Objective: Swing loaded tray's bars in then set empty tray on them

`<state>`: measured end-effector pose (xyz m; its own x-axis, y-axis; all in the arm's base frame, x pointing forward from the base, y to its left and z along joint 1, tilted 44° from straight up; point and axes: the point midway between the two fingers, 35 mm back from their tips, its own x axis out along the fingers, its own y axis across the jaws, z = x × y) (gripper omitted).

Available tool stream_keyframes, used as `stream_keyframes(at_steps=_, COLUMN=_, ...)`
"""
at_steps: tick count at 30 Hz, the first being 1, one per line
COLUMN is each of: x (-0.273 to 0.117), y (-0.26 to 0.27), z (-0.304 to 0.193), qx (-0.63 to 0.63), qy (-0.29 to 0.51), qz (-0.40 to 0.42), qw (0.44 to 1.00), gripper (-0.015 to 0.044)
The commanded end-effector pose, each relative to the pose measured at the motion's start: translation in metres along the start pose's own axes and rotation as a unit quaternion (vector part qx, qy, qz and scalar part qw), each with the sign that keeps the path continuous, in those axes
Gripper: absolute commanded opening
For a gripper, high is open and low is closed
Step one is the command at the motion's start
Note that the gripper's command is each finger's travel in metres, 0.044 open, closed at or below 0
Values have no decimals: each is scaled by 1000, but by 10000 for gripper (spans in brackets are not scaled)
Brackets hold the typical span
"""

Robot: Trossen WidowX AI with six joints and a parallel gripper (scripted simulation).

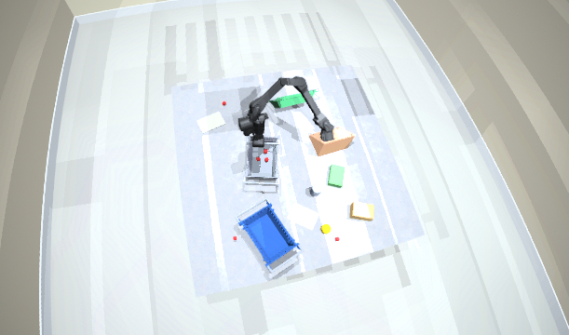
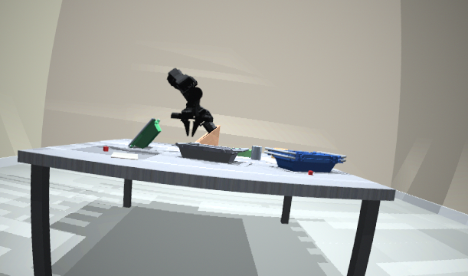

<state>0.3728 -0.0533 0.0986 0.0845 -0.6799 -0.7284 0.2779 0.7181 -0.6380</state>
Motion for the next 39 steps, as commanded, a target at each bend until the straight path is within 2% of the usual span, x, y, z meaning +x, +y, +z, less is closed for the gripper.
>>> stream_keyframes(at_steps=1, x=-27, y=3, z=4, qx=3, qy=-6, qz=5, qw=1000, gripper=90)
stream_keyframes(at_steps=6, x=-83, y=1, z=1, qx=3, qy=-5, qz=5, qw=1000, gripper=90)
stream_keyframes(at_steps=7, x=-51, y=5, z=2, qx=0, qy=0, qz=0, qw=1000, gripper=90)
stream_keyframes(at_steps=15, x=-35, y=126, z=11, qx=4, qy=-3, qz=8, qw=1000, gripper=90)
stream_keyframes(at_steps=23, x=-7, y=249, z=-23, qx=9, qy=-7, qz=8, qw=1000, gripper=90)
stream_keyframes(at_steps=34, x=-5, y=251, z=-24, qx=9, qy=-7, qz=8, qw=1000, gripper=90)
stream_keyframes(at_steps=39, x=10, y=252, z=-23, qx=9, qy=-8, qz=8, qw=1000, gripper=90)
